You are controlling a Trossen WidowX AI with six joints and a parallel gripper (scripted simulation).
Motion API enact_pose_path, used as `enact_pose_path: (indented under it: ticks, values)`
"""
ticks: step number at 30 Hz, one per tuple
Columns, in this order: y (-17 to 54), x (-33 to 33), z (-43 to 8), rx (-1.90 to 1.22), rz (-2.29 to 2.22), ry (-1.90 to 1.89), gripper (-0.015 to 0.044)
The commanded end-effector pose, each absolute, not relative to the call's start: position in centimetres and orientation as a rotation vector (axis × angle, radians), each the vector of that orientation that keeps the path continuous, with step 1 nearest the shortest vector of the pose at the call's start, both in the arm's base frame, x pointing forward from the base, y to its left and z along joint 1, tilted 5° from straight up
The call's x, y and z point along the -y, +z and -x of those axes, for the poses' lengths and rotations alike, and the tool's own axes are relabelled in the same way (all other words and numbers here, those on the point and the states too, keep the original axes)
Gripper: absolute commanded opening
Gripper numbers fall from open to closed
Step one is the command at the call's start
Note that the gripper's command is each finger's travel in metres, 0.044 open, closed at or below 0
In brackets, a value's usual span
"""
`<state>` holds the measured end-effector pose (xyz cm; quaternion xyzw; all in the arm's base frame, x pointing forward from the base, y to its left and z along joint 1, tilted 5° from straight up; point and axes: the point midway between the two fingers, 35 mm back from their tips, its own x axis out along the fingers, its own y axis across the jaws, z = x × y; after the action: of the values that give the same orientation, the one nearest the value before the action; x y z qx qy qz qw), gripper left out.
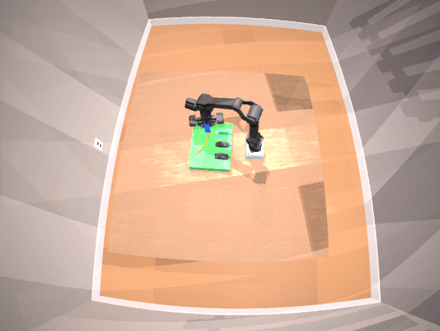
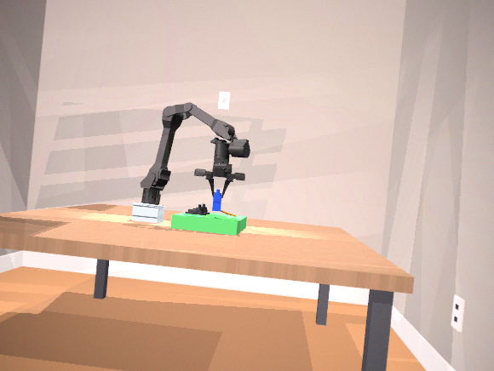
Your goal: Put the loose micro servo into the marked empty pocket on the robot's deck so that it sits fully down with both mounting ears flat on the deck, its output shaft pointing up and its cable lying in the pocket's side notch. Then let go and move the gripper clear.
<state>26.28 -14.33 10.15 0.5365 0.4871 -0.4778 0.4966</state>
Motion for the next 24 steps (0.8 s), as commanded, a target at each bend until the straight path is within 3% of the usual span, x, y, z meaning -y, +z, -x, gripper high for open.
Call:
enact_pose_path:
  ticks: [1, 24]
  values:
    - [10.21, 14.28, -26.31, -1.238, -1.198, -1.053, 0.0]
    - [10.21, 14.28, -26.31, -1.456, -0.573, -0.459, 0.0]
